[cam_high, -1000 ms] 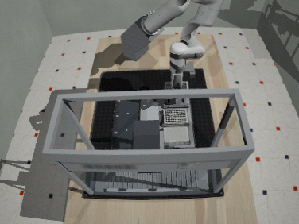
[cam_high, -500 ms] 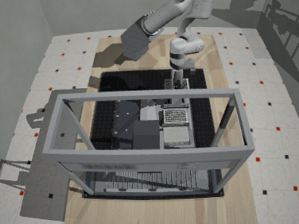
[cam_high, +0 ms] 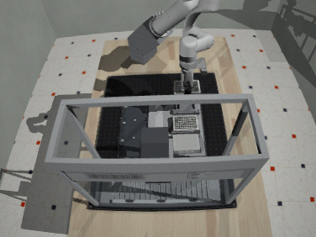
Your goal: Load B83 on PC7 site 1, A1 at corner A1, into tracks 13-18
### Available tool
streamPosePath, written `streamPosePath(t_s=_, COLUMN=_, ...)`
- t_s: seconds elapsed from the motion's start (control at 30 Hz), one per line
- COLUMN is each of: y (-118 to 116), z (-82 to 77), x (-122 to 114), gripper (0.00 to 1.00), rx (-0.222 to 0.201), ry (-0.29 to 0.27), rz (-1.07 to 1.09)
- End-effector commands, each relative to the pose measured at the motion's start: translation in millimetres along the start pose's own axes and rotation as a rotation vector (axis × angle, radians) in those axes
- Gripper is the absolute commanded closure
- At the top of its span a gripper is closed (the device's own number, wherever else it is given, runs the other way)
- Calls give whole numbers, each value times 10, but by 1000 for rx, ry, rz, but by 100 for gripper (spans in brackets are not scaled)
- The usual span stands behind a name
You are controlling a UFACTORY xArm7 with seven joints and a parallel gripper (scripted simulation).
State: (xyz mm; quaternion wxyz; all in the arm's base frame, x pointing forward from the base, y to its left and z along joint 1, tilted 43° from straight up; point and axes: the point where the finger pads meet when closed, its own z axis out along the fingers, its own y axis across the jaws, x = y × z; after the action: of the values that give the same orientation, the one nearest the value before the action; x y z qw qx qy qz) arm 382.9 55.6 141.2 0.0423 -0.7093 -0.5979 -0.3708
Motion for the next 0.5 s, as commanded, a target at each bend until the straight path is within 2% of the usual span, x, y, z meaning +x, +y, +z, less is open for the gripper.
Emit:
streamPosePath(t_s=0.0, y=11, z=-101, x=5, gripper=100, rx=15, ry=-8, rz=3)
streamPosePath(t_s=0.2, y=14, z=-198, x=6, gripper=100, rx=15, ry=-8, rz=3)
streamPosePath(t_s=0.47, y=14, z=-198, x=6, gripper=100, rx=15, ry=-8, rz=3)
